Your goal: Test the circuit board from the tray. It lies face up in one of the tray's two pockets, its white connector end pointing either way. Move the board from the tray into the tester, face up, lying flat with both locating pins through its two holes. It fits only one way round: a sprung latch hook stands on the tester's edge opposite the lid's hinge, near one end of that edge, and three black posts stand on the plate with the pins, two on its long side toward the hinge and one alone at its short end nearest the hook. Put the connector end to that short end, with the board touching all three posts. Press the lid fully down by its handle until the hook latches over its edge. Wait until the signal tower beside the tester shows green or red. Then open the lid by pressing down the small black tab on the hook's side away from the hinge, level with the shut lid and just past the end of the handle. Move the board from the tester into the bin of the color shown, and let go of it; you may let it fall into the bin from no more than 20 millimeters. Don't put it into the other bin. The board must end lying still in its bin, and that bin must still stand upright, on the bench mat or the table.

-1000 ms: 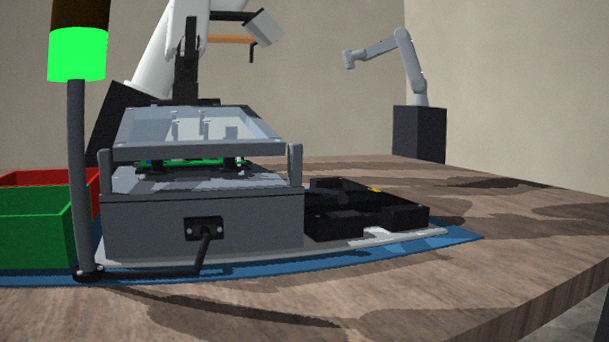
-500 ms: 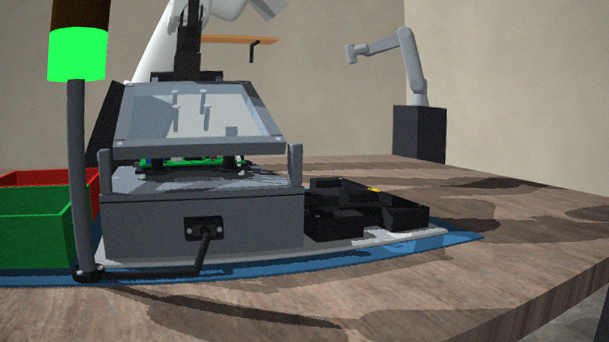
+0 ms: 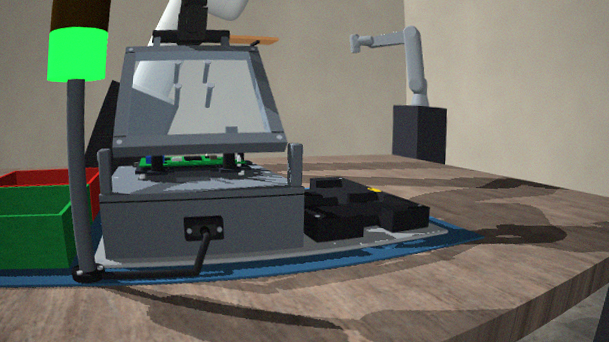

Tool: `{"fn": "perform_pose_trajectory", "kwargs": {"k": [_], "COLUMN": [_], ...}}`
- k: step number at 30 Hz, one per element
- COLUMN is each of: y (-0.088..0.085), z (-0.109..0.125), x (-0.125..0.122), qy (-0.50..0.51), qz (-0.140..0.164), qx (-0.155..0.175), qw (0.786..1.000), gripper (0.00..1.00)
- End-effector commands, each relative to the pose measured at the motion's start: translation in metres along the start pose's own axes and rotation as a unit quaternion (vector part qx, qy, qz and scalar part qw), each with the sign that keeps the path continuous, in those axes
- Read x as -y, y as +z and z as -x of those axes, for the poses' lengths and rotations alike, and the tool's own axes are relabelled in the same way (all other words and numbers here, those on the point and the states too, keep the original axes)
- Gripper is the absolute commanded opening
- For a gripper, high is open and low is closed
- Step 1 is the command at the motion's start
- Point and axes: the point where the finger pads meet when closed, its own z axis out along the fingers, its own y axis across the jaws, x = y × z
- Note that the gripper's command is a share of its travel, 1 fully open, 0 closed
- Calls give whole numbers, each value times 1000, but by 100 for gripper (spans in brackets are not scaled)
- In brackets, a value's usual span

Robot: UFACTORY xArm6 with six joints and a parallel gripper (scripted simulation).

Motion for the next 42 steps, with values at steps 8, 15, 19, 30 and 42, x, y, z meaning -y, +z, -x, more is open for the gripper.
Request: {"fn": "perform_pose_trajectory", "kwargs": {"k": [8, 15, 19, 30, 42], "y": [-27, -39, -43, -52, -56], "z": [0, 0, 0, 0, 0], "x": [-35, -56, -66, -94, -119], "qy": [-1, -1, -1, -1, -1], "qz": [4, 4, 4, 4, 4], "qx": [1, 1, 1, 1, 1], "qw": [1000, 1000, 1000, 1000, 1000], "gripper": [0, 0, 0, 0, 0]}}
